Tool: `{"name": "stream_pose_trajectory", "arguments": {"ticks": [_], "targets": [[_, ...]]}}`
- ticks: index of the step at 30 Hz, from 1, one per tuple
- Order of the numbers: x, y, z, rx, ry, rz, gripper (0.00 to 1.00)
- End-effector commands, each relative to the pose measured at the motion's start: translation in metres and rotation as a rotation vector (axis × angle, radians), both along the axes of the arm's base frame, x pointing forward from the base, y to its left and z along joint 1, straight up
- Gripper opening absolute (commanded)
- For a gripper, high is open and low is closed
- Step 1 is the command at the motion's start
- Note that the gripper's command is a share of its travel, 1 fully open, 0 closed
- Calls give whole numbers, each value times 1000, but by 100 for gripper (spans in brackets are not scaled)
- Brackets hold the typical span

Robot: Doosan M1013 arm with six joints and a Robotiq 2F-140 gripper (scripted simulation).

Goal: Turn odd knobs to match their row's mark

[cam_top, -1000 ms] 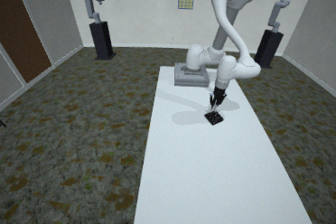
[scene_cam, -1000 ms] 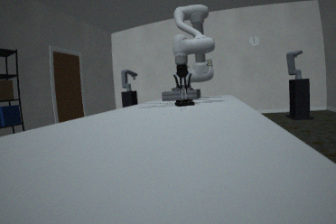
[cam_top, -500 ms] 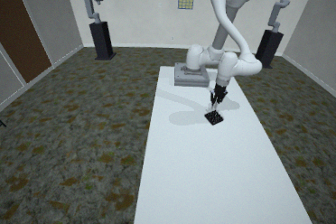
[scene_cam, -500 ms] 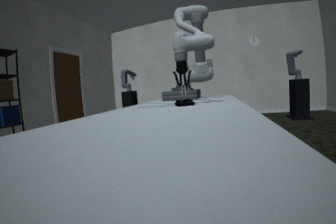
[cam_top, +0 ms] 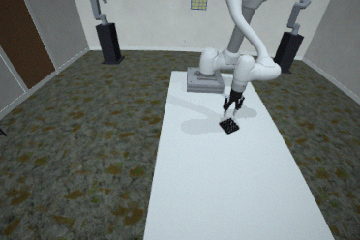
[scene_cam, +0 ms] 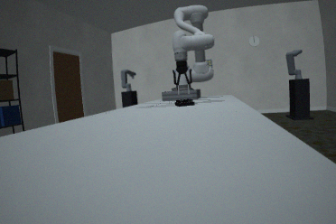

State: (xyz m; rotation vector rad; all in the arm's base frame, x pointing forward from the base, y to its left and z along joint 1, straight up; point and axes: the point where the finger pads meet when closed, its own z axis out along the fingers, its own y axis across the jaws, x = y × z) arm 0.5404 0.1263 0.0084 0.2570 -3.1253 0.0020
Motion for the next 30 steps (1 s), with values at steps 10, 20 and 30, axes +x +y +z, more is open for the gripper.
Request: {"name": "stream_pose_trajectory", "arguments": {"ticks": [10, 20, 30], "targets": [[0, 0, 38, 0, 0, 0, 100], [0, 0, 87, 0, 0, 0, 100], [1, 0, 97, 0, 0, 0, 100]]}}
